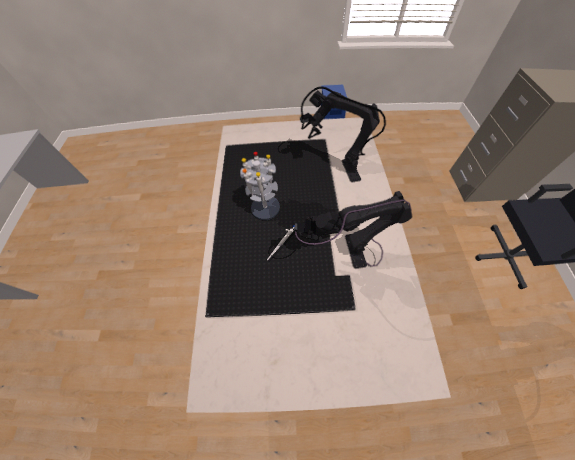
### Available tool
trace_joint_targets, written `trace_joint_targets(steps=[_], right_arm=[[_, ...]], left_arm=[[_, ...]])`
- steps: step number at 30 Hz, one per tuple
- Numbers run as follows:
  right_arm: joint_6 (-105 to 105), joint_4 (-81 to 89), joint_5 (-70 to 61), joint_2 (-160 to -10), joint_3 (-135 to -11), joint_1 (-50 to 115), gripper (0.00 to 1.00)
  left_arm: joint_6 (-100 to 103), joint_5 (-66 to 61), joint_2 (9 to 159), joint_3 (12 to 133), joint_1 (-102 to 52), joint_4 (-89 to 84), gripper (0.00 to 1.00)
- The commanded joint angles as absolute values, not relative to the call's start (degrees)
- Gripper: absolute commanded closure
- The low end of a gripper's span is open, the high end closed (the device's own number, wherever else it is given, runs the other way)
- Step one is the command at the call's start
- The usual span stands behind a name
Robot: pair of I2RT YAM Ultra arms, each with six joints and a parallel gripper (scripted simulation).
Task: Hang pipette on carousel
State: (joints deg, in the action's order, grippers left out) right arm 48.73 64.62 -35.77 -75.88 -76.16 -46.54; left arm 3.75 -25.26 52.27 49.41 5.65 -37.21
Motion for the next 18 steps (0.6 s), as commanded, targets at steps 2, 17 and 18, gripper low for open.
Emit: trace_joint_targets(steps=[2, 17, 18], right_arm=[[49.1, 63.2, -37.1, -75.5, -76.9, -47.1, 0.00], [49.1, 63.2, -37.1, -75.5, -76.9, -47.1, 0.00], [49.1, 63.2, -37.1, -75.5, -76.9, -47.1, 0.00]], left_arm=[[21.8, -16.9, 47.6, 44.9, -3.2, -28.3, 0.51], [39.1, 2.0, 44.9, 39.3, -20.5, -20.1, 0.51], [41.9, 4.3, 45.7, 38.5, -23.2, -18.7, 0.51]])
